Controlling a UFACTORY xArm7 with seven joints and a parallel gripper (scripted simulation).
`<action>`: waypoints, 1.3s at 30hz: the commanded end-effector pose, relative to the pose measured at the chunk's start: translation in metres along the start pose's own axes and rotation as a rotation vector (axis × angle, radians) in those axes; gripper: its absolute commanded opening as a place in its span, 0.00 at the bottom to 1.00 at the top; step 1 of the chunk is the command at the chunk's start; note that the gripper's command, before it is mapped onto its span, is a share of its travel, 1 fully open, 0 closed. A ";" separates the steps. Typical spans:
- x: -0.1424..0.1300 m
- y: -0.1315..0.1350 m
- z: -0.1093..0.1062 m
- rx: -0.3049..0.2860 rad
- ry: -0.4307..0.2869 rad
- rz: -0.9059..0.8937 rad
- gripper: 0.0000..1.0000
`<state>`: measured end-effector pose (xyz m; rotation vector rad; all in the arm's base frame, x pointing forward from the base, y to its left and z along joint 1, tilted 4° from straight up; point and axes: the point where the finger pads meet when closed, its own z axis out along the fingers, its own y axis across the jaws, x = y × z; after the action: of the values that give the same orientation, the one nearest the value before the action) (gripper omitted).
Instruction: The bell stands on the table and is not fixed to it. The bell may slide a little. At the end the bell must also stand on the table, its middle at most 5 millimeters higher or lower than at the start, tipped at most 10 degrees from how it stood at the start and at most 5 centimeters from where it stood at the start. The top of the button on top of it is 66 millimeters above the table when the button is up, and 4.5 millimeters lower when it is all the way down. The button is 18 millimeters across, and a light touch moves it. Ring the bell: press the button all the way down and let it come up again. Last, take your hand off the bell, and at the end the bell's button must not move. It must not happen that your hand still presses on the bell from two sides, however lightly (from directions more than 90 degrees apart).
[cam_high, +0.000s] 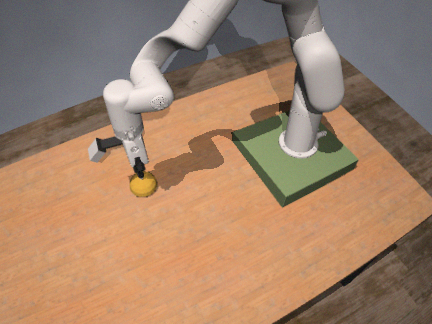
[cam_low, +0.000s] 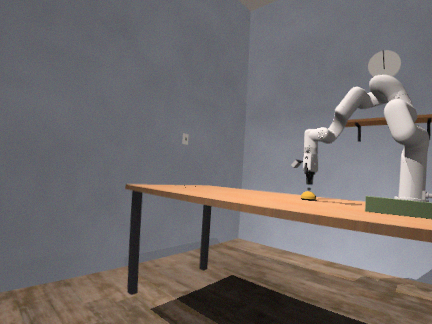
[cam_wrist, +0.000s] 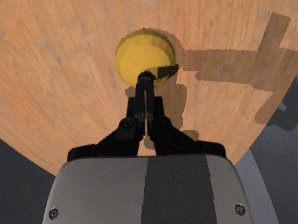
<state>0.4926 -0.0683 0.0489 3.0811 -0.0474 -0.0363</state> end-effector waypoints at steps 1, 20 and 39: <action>0.002 0.000 0.004 -0.001 0.004 0.000 0.00; 0.002 0.000 0.010 -0.001 0.004 0.000 0.00; 0.002 0.000 0.018 -0.001 0.004 0.000 0.00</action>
<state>0.4926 -0.0693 0.0326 3.0810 -0.0475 -0.0365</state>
